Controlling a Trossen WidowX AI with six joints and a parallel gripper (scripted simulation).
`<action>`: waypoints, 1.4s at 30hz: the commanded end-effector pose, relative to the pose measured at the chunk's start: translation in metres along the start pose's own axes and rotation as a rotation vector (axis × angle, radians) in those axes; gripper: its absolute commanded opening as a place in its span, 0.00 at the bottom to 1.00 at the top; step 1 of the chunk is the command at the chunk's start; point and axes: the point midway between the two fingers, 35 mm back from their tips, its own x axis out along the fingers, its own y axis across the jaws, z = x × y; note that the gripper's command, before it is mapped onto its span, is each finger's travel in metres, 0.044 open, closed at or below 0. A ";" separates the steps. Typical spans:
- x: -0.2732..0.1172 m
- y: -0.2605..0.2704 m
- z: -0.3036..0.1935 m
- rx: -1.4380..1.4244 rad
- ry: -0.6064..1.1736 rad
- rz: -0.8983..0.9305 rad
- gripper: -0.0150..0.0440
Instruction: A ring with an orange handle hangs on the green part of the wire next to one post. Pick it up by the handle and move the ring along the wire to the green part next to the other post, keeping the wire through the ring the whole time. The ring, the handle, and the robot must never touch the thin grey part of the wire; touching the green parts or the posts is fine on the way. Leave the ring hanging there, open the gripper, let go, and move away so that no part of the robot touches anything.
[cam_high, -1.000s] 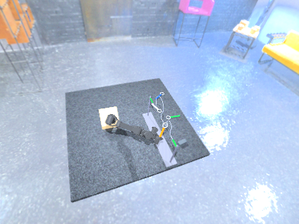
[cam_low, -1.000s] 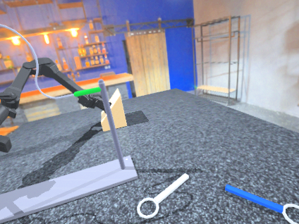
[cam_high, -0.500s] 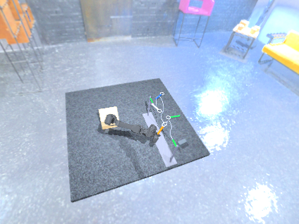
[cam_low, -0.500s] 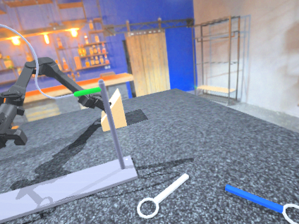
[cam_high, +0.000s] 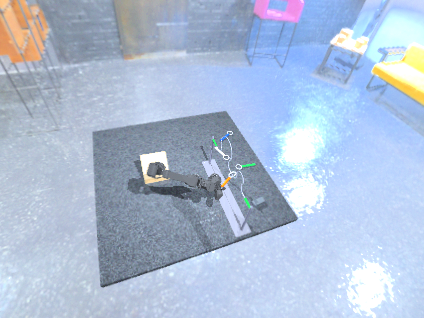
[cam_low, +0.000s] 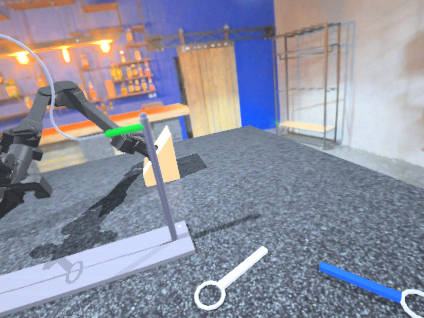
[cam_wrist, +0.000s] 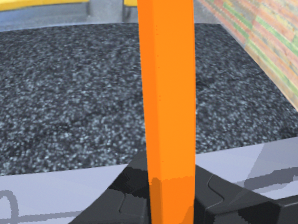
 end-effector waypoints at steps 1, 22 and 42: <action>-0.003 0.006 0.001 0.019 0.001 0.007 0.00; -0.007 0.037 0.002 0.101 0.010 0.054 0.00; -0.020 0.090 0.013 0.379 0.043 0.211 0.00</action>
